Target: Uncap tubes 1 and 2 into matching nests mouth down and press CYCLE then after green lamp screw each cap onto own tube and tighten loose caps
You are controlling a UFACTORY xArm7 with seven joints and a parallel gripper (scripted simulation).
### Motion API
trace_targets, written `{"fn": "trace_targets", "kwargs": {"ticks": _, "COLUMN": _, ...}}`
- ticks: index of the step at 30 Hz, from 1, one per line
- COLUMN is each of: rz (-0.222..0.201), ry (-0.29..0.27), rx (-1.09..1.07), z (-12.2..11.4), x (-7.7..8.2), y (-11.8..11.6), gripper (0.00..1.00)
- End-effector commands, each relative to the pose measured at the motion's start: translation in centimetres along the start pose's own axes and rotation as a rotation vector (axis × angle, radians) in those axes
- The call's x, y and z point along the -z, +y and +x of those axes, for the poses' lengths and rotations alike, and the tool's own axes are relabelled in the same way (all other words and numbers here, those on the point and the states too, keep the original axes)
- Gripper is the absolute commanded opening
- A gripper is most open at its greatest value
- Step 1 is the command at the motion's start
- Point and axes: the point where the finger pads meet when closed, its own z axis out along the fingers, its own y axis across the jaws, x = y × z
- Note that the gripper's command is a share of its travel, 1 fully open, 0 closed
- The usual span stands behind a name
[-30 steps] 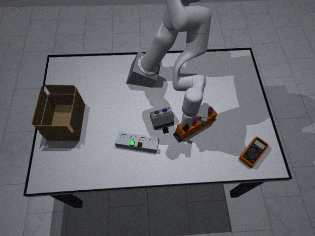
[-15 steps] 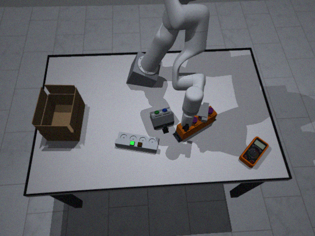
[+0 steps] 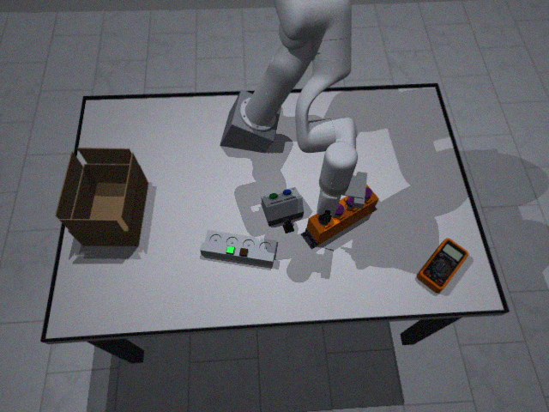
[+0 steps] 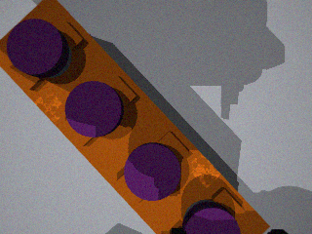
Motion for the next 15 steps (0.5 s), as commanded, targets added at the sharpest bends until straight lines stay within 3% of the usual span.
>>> {"fn": "trace_targets", "kwargs": {"ticks": 1, "rz": -0.003, "ry": 0.000, "rx": 0.000, "z": 0.1, "x": 0.5, "y": 0.0, "gripper": 0.46}}
{"fn": "trace_targets", "kwargs": {"ticks": 2, "rz": -0.003, "ry": 0.000, "rx": 0.083, "z": -0.7, "x": 0.5, "y": -0.3, "gripper": 0.00}}
{"fn": "trace_targets", "kwargs": {"ticks": 5, "rz": -0.003, "ry": -0.001, "rx": 0.306, "z": -2.9, "x": 0.5, "y": -1.2, "gripper": 0.00}}
{"fn": "trace_targets", "kwargs": {"ticks": 8, "rz": -0.003, "ry": -0.001, "rx": 0.336, "z": -3.2, "x": 0.5, "y": -1.4, "gripper": 0.00}}
{"fn": "trace_targets", "kwargs": {"ticks": 10, "rz": -0.003, "ry": -0.002, "rx": 0.498, "z": -4.8, "x": 0.5, "y": -2.0, "gripper": 0.00}}
{"fn": "trace_targets", "kwargs": {"ticks": 15, "rz": -0.003, "ry": -0.002, "rx": 0.506, "z": -5.7, "x": 0.5, "y": -2.4, "gripper": 0.00}}
